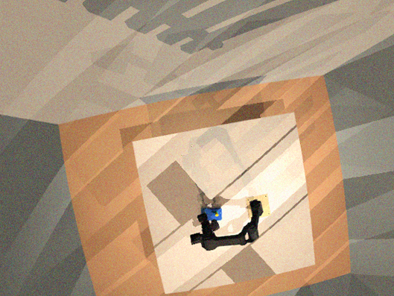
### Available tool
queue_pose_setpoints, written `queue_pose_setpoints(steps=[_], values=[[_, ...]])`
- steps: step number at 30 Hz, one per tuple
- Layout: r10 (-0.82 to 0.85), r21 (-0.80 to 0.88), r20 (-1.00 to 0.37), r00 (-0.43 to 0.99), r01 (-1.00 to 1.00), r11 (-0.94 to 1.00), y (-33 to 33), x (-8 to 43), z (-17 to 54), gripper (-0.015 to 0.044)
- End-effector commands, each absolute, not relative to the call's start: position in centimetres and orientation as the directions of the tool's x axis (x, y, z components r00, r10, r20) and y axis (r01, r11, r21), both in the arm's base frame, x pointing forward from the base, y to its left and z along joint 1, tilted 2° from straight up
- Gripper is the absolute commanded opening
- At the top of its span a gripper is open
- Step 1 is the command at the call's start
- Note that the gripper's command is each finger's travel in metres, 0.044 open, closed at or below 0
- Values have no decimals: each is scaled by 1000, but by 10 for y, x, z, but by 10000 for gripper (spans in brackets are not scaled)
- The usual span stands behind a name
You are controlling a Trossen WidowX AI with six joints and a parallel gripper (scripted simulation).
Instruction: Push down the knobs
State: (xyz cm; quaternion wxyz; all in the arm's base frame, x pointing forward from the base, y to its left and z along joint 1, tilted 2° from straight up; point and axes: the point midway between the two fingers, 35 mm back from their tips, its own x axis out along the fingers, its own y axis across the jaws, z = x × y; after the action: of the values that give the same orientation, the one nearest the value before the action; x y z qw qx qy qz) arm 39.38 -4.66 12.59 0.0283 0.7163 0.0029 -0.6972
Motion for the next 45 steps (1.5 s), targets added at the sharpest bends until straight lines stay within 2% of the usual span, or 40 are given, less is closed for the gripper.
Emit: queue_pose_setpoints(steps=[1,45], values=[[-42,43,-999,28,40,-998,-48,394,124,0],[-42,43,-999,28,40,-998,-48,394,116,0]])
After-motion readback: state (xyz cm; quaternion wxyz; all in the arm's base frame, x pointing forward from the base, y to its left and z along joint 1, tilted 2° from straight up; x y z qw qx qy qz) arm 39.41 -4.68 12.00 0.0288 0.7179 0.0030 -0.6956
